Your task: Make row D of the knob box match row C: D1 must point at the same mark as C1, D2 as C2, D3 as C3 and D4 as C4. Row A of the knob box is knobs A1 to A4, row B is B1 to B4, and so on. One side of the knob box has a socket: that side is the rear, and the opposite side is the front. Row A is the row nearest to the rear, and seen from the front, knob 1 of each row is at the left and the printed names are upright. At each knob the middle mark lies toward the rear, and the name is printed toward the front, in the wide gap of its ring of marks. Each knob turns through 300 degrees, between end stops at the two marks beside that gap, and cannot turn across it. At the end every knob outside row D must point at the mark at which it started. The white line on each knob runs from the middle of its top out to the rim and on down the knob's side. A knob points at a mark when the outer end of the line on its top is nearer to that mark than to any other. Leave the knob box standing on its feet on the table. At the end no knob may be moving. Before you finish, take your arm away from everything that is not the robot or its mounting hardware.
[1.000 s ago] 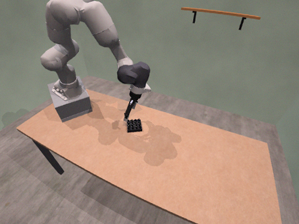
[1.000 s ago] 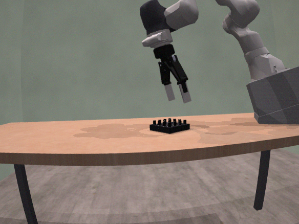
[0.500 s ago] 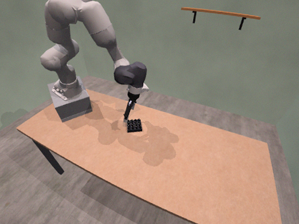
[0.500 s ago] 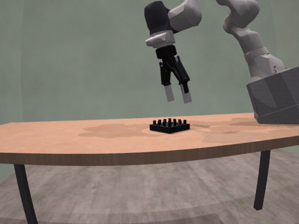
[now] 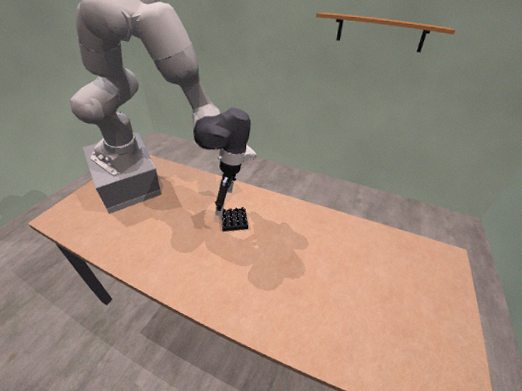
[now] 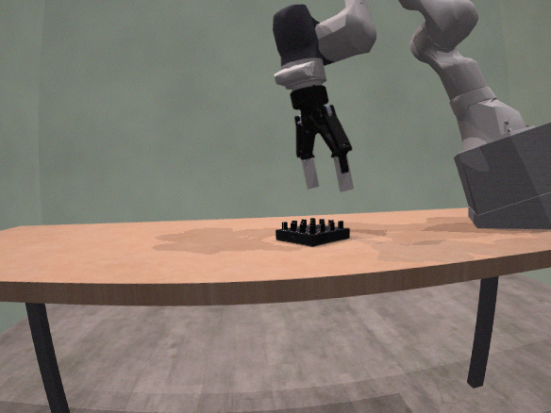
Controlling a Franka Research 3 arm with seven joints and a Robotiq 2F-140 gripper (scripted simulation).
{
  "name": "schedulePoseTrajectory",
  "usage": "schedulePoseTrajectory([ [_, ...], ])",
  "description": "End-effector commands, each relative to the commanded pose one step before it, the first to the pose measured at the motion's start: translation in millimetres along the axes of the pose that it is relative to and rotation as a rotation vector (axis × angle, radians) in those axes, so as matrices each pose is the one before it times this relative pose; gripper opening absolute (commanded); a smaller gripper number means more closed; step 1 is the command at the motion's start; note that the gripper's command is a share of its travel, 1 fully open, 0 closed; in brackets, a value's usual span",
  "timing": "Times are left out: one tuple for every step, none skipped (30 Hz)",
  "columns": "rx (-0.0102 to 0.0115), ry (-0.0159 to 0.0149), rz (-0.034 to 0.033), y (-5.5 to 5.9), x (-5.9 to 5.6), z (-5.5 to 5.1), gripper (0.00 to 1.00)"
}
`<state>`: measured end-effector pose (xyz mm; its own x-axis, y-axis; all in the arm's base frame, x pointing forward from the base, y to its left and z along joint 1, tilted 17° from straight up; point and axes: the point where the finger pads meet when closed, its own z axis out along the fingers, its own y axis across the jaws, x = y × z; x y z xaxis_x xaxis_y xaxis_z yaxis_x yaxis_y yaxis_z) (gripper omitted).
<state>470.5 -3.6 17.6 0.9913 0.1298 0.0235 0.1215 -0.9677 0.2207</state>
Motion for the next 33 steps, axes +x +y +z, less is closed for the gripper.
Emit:
schedulePoseTrajectory([
  [0.00057, 0.00901, -0.01074, 0.79, 1.63, -0.32, 1.00],
  [0.00000, 0.00000, 0.00000, 0.00, 0.00, 0.00, 1.00],
  [0.00000, 0.00000, 0.00000, 0.00, 0.00, 0.00, 1.00],
  [-0.00309, 0.03613, -0.03413, 5.61, -1.06, 2.48, 1.00],
  [-0.00010, 0.00568, -0.00557, 0.68, -0.29, 0.33, 1.00],
  [0.00000, 0.00000, 0.00000, 0.00, 0.00, 0.00, 1.00],
  [0.00000, 0.00000, 0.00000, 0.00, 0.00, 0.00, 1.00],
  [0.00000, 0.00000, 0.00000, 0.00, 0.00, 0.00, 1.00],
  [0.00000, 0.00000, 0.00000, 0.00, 0.00, 0.00, 1.00],
  [0.00000, 0.00000, 0.00000, 0.00, 0.00, 0.00, 1.00],
  [0.00000, 0.00000, 0.00000, 0.00, 0.00, 0.00, 1.00],
  [0.00104, 0.03098, -0.03114, 2.87, -1.93, 1.54, 1.00],
  [-0.00578, 0.02817, -0.02493, 5.69, -0.23, 1.80, 1.00],
  [-0.00365, 0.02271, -0.02073, 4.25, -0.55, 1.40, 1.00],
  [0.00000, 0.00000, 0.00000, 0.00, 0.00, 0.00, 1.00],
  [0.00000, 0.00000, 0.00000, 0.00, 0.00, 0.00, 1.00],
  [-0.00096, 0.01823, -0.01757, 2.61, -0.96, 0.95, 1.00],
  [0.00058, 0.01418, -0.01424, 1.49, -1.08, 0.62, 1.00],
  [0.00124, 0.01058, -0.01095, 0.78, -1.00, 0.38, 1.00],
  [0.00132, 0.00745, -0.00787, 0.37, -0.81, 0.22, 1.00],
  [0.00105, 0.00479, -0.00514, 0.15, -0.57, 0.12, 1.00],
  [0.00065, 0.00266, -0.00288, 0.06, -0.33, 0.06, 1.00],
  [0.00029, 0.00112, -0.00121, 0.02, -0.14, 0.02, 1.00],
  [0.00006, 0.00024, -0.00026, 0.00, -0.03, 0.00, 1.00],
  [0.00000, 0.00002, -0.00002, 0.00, 0.00, 0.00, 1.00],
  [0.00000, 0.00000, 0.00000, 0.00, 0.00, 0.00, 1.00],
  [0.00000, 0.00000, 0.00000, 0.00, 0.00, 0.00, 1.00],
  [0.00000, 0.00000, 0.00000, 0.00, 0.00, 0.00, 1.00],
  [0.00000, 0.00000, 0.00000, 0.00, 0.00, 0.00, 1.00],
  [0.00000, 0.00000, 0.00000, 0.00, 0.00, 0.00, 1.00],
  [0.00000, 0.00000, 0.00000, 0.00, 0.00, 0.00, 1.00],
  [0.00000, 0.00000, 0.00000, 0.00, 0.00, 0.00, 1.00],
  [0.00000, 0.00000, 0.00000, 0.00, 0.00, 0.00, 1.00],
])
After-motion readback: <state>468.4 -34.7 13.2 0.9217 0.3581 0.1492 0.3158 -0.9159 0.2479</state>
